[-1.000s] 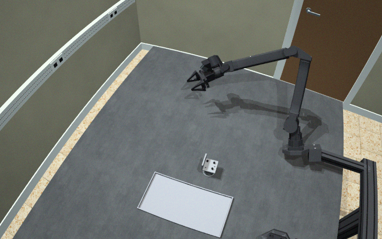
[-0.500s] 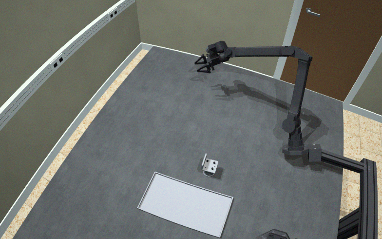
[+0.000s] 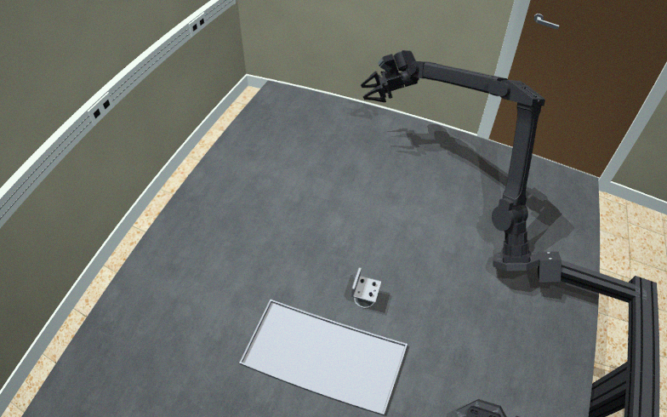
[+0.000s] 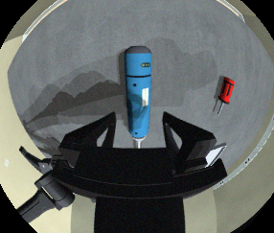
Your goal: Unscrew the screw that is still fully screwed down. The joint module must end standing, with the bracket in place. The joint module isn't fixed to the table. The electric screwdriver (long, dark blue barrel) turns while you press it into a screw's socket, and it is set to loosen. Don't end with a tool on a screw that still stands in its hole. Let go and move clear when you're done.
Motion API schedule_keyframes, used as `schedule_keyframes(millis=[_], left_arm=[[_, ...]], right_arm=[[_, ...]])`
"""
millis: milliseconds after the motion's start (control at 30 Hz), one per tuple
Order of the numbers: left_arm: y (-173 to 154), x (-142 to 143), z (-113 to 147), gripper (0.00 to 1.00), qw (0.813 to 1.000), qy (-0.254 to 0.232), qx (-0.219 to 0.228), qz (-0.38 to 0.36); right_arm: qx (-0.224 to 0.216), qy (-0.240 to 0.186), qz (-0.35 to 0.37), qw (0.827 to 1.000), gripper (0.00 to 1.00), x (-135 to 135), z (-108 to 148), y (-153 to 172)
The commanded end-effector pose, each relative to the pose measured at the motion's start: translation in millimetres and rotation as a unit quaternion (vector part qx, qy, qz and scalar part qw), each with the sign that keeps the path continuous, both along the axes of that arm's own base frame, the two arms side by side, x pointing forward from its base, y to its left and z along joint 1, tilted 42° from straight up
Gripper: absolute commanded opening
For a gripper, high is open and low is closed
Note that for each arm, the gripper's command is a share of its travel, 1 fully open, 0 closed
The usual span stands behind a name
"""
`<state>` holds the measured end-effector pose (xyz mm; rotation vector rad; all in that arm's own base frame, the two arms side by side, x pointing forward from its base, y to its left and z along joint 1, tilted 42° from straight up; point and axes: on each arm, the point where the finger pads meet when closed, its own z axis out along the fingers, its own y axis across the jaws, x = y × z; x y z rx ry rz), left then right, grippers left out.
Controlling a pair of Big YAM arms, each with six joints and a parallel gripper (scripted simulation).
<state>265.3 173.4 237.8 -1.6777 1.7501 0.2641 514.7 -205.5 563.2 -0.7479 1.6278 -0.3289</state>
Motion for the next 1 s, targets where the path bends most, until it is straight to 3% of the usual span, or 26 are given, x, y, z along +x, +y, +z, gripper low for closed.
schedule_keyframes(millis=[0,33,100,167,300,433,600,700,967], left_arm=[[-0.4,3.9,12.5,0.65,1.0,-0.011,0.003,0.001],[-0.4,3.9,12.5,0.65,1.0,-0.011,0.003,0.001],[-0.4,3.9,12.5,0.65,1.0,-0.011,0.003,0.001],[-0.4,3.9,12.5,0.65,1.0,-0.011,0.003,0.001],[-0.4,3.9,12.5,0.65,1.0,-0.011,0.003,0.001],[-0.4,3.9,12.5,0.65,1.0,-0.011,0.003,0.001],[-0.4,3.9,12.5,0.65,1.0,-0.011,0.003,0.001],[-0.4,3.9,12.5,0.65,1.0,-0.011,0.003,0.001],[-0.4,3.9,12.5,0.65,1.0,-0.011,0.003,0.001]], right_arm=[[-0.01,-0.006,0.026,1.0,0.86,9.7,17.9,20.0],[-0.01,-0.006,0.026,1.0,0.86,9.7,17.9,20.0],[-0.025,-0.029,0.003,0.999,0.86,-27.8,56.9,7.0],[-0.027,-0.034,-0.005,0.999,0.86,-42.1,72.4,-3.0],[-0.017,-0.026,-0.022,0.999,0.86,-53.1,82.1,-38.4],[-0.018,-0.034,-0.039,0.999,0.86,-79.6,111.2,-61.7],[-0.017,-0.034,-0.026,0.999,0.86,-72.9,111.2,-50.5],[-0.04,-0.057,-0.051,0.996,0.86,-122.2,153.0,-46.6],[-0.032,-0.056,-0.084,0.994,0.86,-169.0,184.7,-85.2]])
